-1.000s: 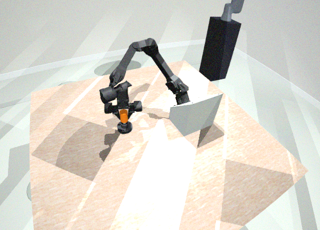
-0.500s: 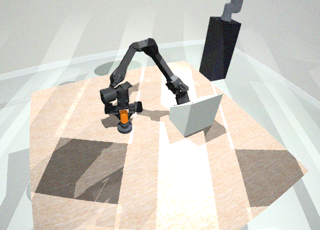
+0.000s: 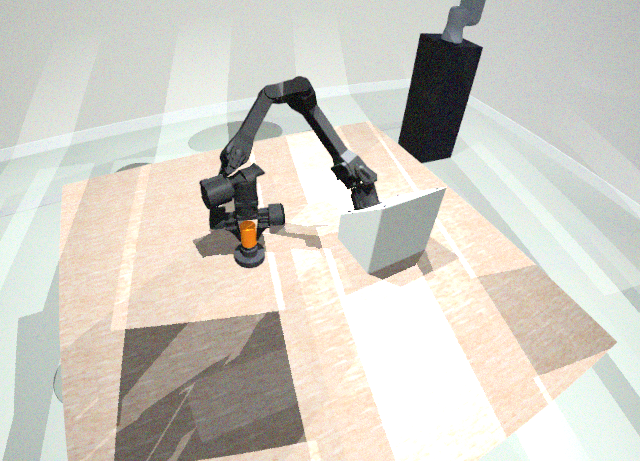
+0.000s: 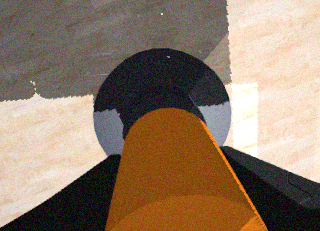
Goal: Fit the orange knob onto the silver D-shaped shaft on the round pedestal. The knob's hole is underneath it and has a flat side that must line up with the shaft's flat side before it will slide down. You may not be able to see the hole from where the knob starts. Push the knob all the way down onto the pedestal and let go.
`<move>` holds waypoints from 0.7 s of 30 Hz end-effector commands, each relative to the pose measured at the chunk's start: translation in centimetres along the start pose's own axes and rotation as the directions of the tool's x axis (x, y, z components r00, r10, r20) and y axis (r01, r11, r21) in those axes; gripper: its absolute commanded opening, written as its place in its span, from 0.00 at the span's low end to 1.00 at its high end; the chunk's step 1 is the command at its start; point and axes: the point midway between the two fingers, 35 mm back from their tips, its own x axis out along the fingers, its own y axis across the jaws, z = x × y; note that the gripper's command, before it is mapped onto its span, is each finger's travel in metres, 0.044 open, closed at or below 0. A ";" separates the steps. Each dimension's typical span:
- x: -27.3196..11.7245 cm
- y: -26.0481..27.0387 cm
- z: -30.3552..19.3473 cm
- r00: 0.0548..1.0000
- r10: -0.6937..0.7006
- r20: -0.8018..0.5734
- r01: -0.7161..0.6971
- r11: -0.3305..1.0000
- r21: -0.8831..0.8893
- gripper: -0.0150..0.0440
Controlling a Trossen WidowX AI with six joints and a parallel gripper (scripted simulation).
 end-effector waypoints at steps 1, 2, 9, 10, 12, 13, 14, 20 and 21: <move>0.0 0.0 0.0 1.000 0.000 -0.002 0.000 1.000 0.005 0.25; 0.1 0.1 0.0 1.000 0.000 -0.002 0.000 1.000 0.005 0.25; 0.7 0.1 -0.1 1.000 0.000 -0.002 0.000 1.000 0.005 0.25; 0.8 0.1 -0.1 1.000 0.000 -0.002 0.000 1.000 0.005 0.25; 1.0 0.1 -0.1 1.000 0.000 -0.002 0.000 1.000 0.005 0.25; 1.1 0.0 -0.1 1.000 0.000 -0.002 0.000 1.000 0.005 0.25; 1.2 0.0 -0.1 1.000 0.000 -0.002 0.000 1.000 0.005 0.25; 1.4 0.0 0.0 1.000 -0.002 -0.002 0.002 1.000 0.010 0.25; 1.4 0.0 0.0 1.000 -0.002 -0.002 0.002 1.000 0.010 0.25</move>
